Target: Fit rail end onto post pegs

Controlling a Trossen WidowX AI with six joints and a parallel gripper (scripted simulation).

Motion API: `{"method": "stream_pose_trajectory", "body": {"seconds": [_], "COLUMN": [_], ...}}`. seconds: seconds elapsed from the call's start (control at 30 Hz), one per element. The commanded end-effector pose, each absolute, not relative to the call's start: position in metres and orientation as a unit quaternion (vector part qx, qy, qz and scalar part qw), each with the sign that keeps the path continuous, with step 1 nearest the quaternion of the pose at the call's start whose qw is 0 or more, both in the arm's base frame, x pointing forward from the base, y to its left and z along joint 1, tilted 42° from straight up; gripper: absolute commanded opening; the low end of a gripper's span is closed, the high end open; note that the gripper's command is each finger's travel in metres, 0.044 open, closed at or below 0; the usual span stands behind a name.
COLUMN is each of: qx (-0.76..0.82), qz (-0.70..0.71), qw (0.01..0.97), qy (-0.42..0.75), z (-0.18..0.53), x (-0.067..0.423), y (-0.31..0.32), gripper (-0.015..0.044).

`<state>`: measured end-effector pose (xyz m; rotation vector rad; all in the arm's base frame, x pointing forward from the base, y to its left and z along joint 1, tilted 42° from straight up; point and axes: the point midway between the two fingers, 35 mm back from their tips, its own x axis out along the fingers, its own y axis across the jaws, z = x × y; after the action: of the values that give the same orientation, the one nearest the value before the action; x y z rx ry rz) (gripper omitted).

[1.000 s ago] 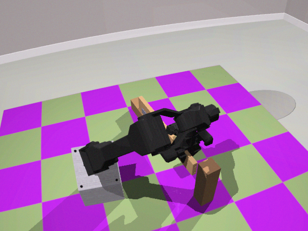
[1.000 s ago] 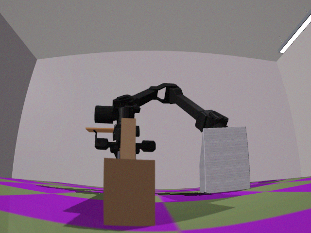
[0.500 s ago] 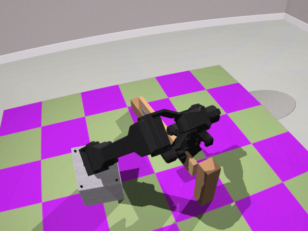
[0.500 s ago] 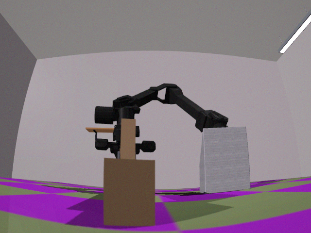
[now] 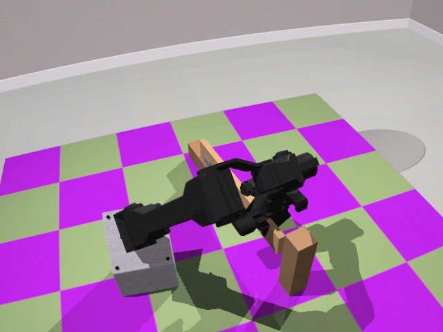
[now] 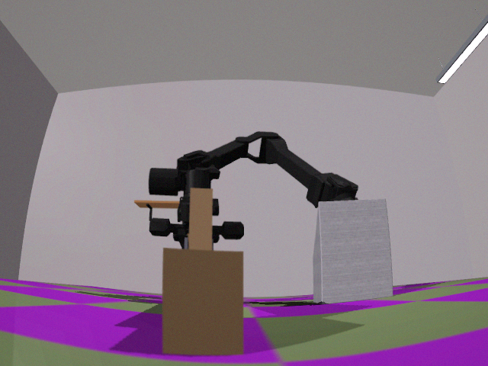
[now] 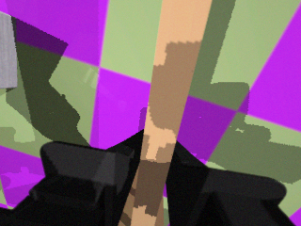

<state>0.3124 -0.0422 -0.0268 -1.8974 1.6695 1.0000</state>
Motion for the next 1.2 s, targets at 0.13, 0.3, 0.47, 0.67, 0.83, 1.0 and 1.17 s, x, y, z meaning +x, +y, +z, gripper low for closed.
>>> {"method": "stream_pose_trajectory", "body": {"seconds": [0.13, 0.3, 0.47, 0.67, 0.83, 1.0, 1.17], "qx": [-0.685, -0.685, -0.685, -0.685, -0.685, -0.685, -0.685], "qz": [0.358, 0.358, 0.358, 0.358, 0.358, 0.358, 0.358], "qw": [0.21, 0.21, 0.21, 0.21, 0.21, 0.21, 0.21], "qy": [0.598, 0.598, 0.598, 0.598, 0.598, 0.598, 0.598], "z": [-0.0211, -0.0198, -0.0184, -0.0171, -0.0162, -0.0155, -0.0148], "x": [0.3147, 0.3152, 0.3158, 0.3166, 0.3173, 0.318, 0.3186], "y": [-0.0433, -0.044, -0.0447, -0.0459, -0.0471, -0.0484, -0.0497], "gripper": [0.0, 0.0, 0.0, 0.0, 0.0, 0.0, 0.0]}}
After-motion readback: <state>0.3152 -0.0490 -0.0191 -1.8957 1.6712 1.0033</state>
